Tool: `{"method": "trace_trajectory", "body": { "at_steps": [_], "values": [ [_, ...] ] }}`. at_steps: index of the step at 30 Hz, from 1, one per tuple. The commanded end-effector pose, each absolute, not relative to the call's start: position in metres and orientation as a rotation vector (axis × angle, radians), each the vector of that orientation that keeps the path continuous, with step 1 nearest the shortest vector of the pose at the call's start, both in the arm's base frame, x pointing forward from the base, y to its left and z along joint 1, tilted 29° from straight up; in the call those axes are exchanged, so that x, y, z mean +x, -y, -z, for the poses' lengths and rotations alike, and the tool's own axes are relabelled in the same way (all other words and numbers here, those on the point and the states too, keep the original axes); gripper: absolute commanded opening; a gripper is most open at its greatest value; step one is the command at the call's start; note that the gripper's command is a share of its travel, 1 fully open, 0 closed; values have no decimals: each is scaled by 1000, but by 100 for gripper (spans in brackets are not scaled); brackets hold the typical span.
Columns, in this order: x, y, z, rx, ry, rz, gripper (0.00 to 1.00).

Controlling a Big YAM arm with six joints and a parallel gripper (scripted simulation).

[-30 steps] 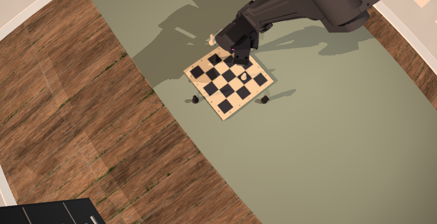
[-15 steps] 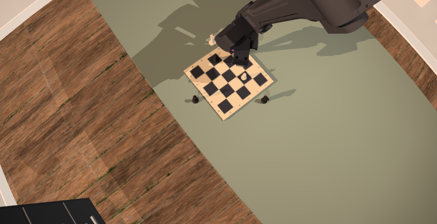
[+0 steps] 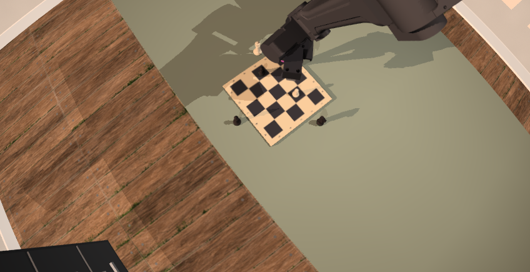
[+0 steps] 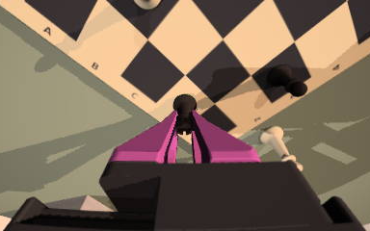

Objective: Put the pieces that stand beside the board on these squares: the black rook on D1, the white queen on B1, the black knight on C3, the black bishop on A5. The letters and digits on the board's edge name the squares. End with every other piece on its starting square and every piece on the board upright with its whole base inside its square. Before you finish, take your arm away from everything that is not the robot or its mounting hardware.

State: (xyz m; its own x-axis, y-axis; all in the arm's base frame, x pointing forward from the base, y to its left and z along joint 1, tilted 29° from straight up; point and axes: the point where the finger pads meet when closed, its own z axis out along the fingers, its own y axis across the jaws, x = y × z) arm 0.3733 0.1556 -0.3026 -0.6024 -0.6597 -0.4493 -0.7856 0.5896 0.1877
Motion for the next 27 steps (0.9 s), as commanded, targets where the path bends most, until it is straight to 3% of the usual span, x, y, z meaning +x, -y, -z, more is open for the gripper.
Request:
{"method": "trace_trajectory", "body": {
  "at_steps": [1,18,19,23,24,26,27],
  "values": [
    [376,-158,304,-1168,-2483,-528,0],
    [376,-158,304,-1168,-2483,-528,0],
    [376,-158,304,-1168,-2483,-528,7],
    [376,-158,304,-1168,-2483,-528,7],
    [376,-158,304,-1168,-2483,-528,14],
    [376,-158,304,-1168,-2483,-528,14],
    [376,-158,304,-1168,-2483,-528,21]
  ]
}}
